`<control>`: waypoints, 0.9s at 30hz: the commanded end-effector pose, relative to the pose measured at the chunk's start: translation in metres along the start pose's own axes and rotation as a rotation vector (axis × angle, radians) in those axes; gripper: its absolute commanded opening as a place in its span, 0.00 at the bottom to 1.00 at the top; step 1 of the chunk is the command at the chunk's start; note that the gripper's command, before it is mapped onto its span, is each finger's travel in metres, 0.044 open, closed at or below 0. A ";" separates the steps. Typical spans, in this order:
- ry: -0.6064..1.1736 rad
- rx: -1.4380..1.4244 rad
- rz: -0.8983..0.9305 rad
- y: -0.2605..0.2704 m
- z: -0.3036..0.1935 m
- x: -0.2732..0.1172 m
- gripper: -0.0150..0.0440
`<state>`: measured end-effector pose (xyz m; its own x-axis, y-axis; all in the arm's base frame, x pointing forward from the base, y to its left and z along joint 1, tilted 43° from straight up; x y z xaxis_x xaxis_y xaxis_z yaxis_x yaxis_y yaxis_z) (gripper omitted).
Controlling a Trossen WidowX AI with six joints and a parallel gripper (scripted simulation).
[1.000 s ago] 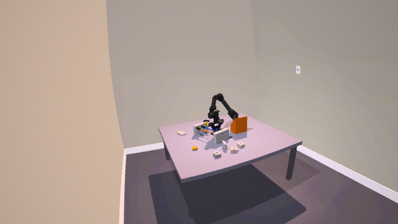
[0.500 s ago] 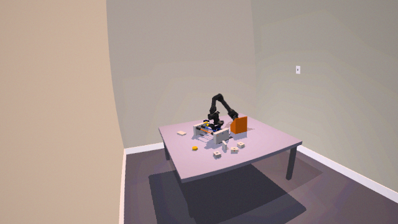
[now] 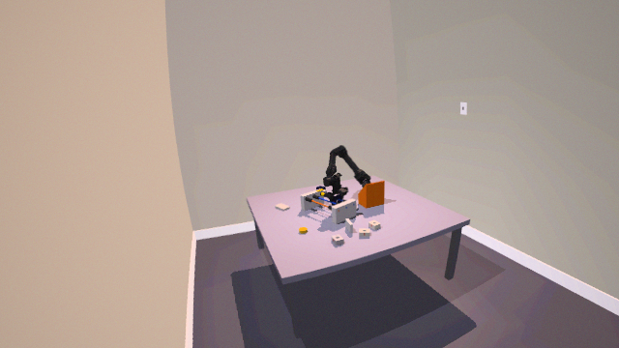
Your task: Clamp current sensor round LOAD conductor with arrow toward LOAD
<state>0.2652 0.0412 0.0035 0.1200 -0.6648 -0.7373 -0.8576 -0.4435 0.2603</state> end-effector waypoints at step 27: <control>0.000 0.002 -0.002 -0.001 0.000 -0.001 0.25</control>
<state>0.2652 0.0413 0.0035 0.1202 -0.6647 -0.7374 -0.8575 -0.4437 0.2603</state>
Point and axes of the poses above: the point midway between the two fingers, 35 mm back from their tips, its own x axis out along the fingers, its own y axis across the jaws, z = x × y, the point moved 3 cm from there along -x, back along the fingers, and after that the axes turned 6 degrees about -x, right-handed, at the moved point
